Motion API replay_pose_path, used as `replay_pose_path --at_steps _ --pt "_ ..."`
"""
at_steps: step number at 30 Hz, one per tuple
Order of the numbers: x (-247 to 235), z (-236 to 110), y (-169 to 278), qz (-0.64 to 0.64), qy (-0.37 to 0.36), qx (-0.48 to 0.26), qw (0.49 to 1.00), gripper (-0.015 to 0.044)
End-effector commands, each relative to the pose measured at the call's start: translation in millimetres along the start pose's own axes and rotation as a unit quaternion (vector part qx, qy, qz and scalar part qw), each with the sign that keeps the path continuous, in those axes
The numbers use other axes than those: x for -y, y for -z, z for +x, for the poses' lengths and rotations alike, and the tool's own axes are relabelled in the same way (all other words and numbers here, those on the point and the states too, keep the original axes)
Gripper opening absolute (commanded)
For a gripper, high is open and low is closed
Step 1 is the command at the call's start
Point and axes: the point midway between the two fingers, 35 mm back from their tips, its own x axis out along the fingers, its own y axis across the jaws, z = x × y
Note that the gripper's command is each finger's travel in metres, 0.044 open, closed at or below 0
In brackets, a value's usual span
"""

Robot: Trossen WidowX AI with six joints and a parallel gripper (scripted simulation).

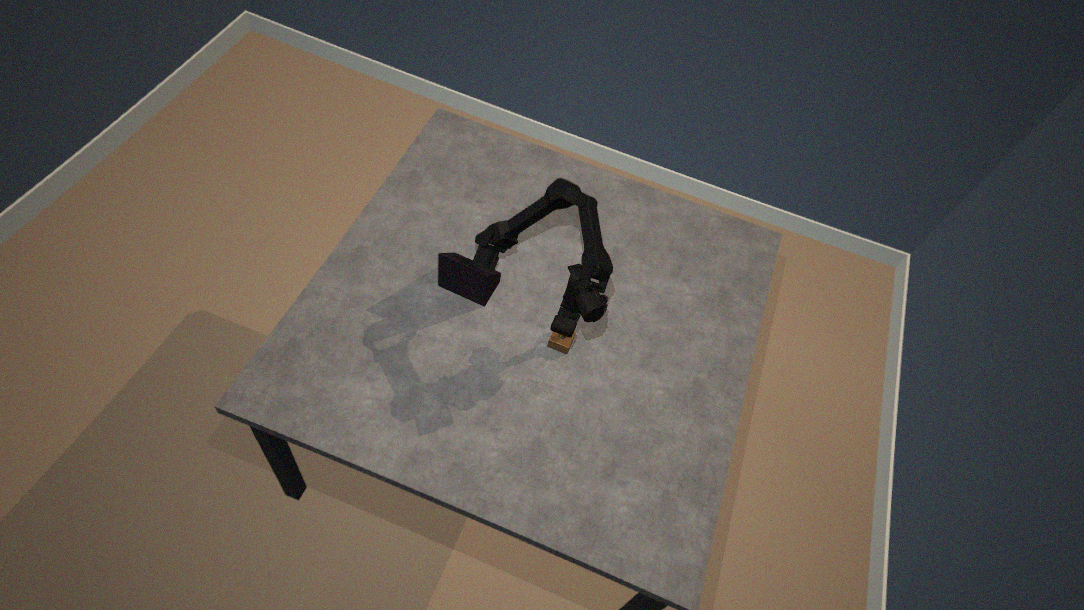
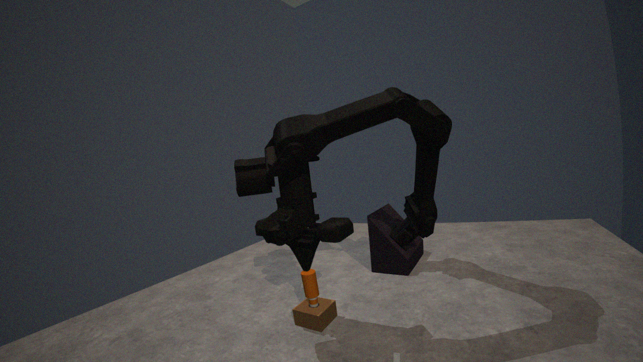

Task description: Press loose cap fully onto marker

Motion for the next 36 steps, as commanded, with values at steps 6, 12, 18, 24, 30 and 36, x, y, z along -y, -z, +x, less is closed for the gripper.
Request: replay_pose_path --at_steps 6,12,18,24,30,36 --pt "0 7 0 0.000 0.000 0.001 1.000 0.0000" --pt "0 5 0 0.001 0.000 0.001 1.000 0.0000" --pt "2 -64 -1 0.035 0.002 0.012 0.999 0.0000" --pt "1 -82 1 0.044 0.002 0.015 0.999 0.0053" --pt "1 -82 1 0.044 0.002 0.015 0.999 0.0210" --pt "1 -82 1 0.044 0.002 0.015 0.999 0.0368"
